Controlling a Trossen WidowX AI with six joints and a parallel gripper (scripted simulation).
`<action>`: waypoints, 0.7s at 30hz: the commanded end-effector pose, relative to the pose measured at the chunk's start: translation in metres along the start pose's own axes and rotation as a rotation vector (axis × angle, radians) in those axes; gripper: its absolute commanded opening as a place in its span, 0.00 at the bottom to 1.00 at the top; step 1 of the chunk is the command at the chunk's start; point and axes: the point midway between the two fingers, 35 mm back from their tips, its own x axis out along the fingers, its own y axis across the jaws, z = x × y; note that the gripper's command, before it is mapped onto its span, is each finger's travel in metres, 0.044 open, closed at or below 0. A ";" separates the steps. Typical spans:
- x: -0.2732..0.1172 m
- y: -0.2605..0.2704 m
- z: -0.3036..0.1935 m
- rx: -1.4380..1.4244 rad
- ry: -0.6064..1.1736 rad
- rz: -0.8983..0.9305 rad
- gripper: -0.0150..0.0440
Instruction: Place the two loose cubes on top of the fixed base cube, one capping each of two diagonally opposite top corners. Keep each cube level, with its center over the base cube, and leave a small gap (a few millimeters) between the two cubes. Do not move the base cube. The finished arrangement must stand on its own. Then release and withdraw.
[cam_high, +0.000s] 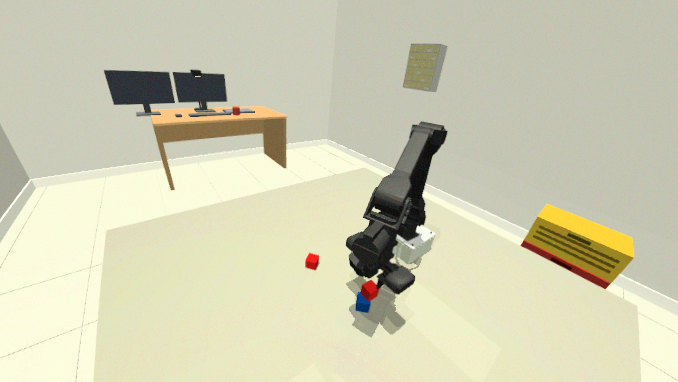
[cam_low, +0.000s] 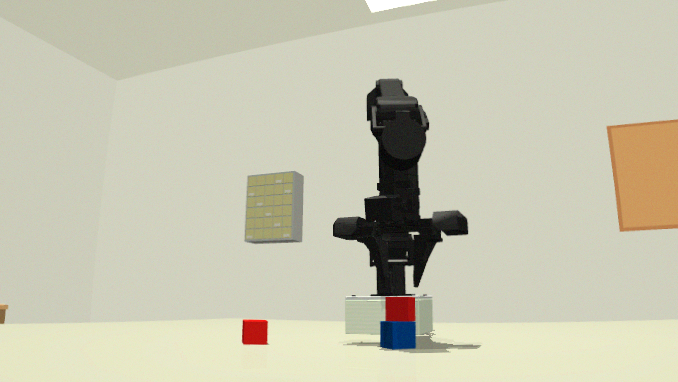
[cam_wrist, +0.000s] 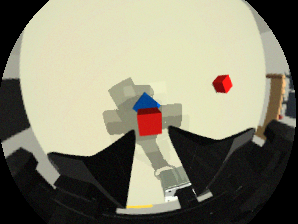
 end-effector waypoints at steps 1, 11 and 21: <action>-0.005 0.001 0.002 0.002 -0.012 0.005 0.60; -0.007 -0.021 0.014 0.107 -0.007 -0.003 0.70; -0.024 -0.100 0.044 0.465 -0.012 -0.022 0.70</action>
